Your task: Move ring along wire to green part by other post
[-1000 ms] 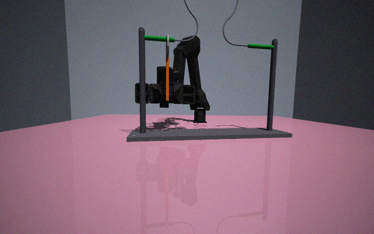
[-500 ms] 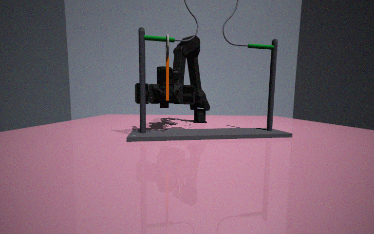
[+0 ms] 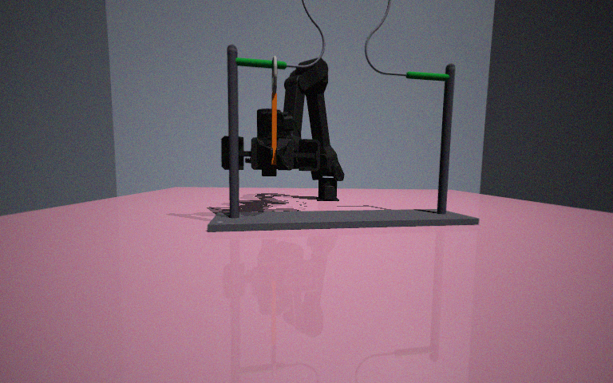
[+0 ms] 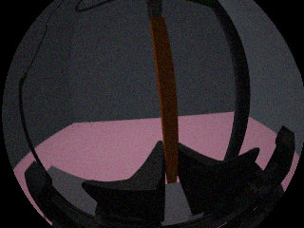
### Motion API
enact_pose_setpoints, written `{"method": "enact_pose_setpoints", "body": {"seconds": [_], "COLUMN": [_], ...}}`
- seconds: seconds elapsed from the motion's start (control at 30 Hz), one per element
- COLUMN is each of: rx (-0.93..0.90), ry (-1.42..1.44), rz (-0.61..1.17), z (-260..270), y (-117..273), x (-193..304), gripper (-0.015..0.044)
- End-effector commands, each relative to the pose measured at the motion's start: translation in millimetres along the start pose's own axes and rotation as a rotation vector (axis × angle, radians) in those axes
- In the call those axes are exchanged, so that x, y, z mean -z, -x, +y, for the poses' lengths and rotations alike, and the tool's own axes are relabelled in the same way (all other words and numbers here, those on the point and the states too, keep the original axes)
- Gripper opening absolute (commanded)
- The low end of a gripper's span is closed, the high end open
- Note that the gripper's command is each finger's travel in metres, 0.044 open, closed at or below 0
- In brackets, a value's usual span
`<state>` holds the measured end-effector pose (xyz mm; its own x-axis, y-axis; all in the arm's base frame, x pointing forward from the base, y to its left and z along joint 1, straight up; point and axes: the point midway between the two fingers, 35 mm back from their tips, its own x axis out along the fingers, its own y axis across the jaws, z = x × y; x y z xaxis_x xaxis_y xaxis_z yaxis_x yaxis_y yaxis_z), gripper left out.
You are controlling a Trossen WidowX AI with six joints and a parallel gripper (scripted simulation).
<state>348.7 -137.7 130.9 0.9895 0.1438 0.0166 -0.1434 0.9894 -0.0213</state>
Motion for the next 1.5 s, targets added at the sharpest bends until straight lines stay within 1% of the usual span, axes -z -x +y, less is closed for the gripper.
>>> {"method": "enact_pose_setpoints", "body": {"seconds": [0.0, 0.4, 1.47], "rx": [0.000, -0.004, -0.004], "ry": [0.000, -0.004, -0.004], "rz": [0.000, -0.001, -0.001], "z": [0, 2, 2], "y": [0, 0, 0], "x": [0, -18, -19], "gripper": [-0.0150, -0.0150, -0.0150]}}
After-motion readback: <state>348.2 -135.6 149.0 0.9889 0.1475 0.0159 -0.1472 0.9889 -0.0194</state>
